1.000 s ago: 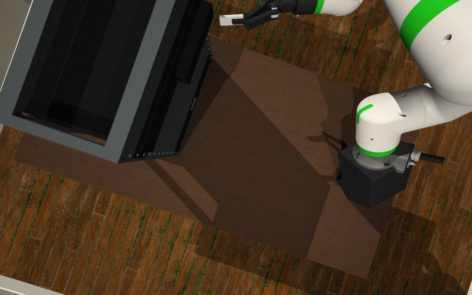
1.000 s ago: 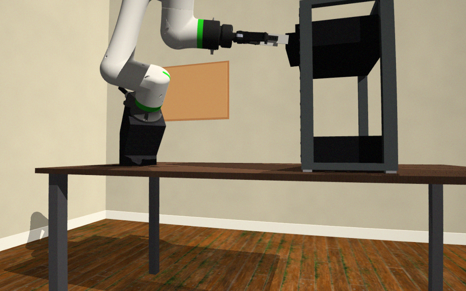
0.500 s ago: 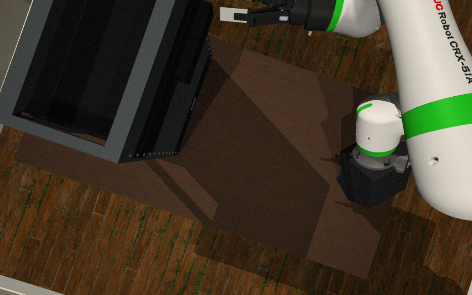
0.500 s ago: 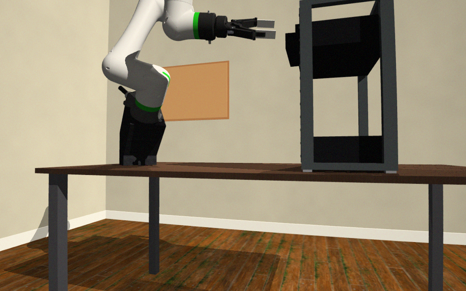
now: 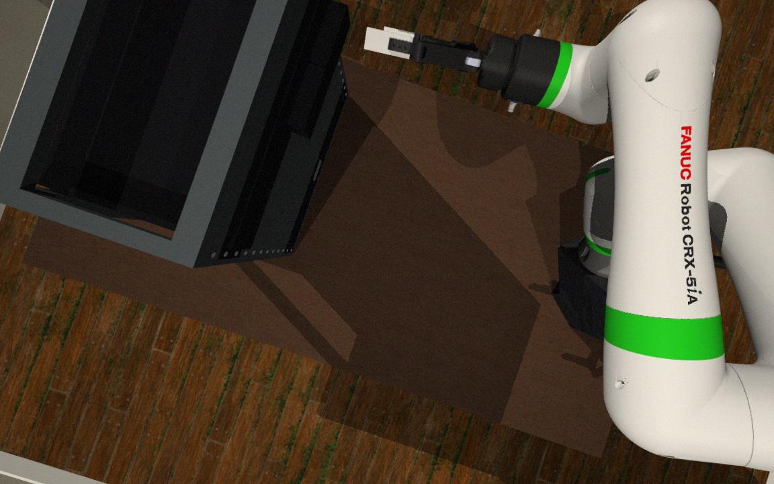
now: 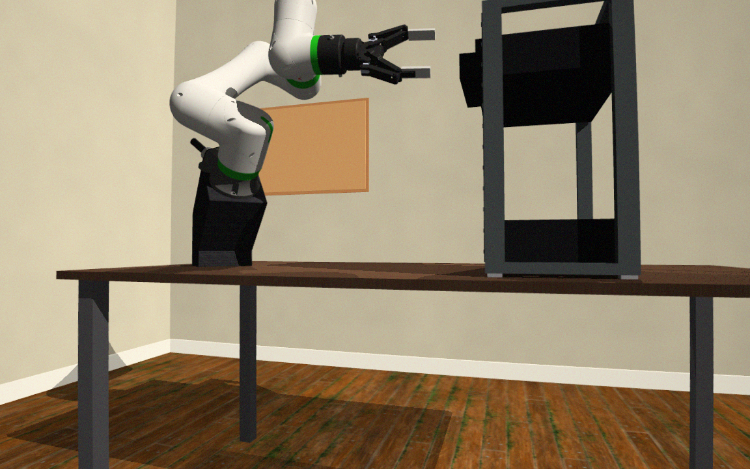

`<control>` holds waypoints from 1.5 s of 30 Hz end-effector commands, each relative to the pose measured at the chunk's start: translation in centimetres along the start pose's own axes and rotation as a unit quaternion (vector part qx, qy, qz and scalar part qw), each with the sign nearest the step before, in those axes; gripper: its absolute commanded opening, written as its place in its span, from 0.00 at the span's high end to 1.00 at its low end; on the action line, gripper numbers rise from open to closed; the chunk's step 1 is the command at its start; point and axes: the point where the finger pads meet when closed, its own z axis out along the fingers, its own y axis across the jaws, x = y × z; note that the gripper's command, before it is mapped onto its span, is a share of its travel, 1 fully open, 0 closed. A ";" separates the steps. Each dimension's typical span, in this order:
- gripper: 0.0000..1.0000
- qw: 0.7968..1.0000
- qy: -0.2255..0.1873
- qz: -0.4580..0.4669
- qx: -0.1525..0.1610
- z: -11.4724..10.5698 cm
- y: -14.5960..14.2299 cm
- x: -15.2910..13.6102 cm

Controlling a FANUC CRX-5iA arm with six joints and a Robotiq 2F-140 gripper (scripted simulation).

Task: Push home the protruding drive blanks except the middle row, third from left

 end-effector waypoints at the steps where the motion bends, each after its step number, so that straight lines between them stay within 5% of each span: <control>1: 0.00 0.998 0.018 0.068 -0.003 -0.8 -0.4 -2.1; 17: 0.00 0.971 0.049 0.235 0.008 -3.0 1.0 -7.4; 45: 0.00 0.960 0.053 0.276 0.013 -3.6 1.9 -8.6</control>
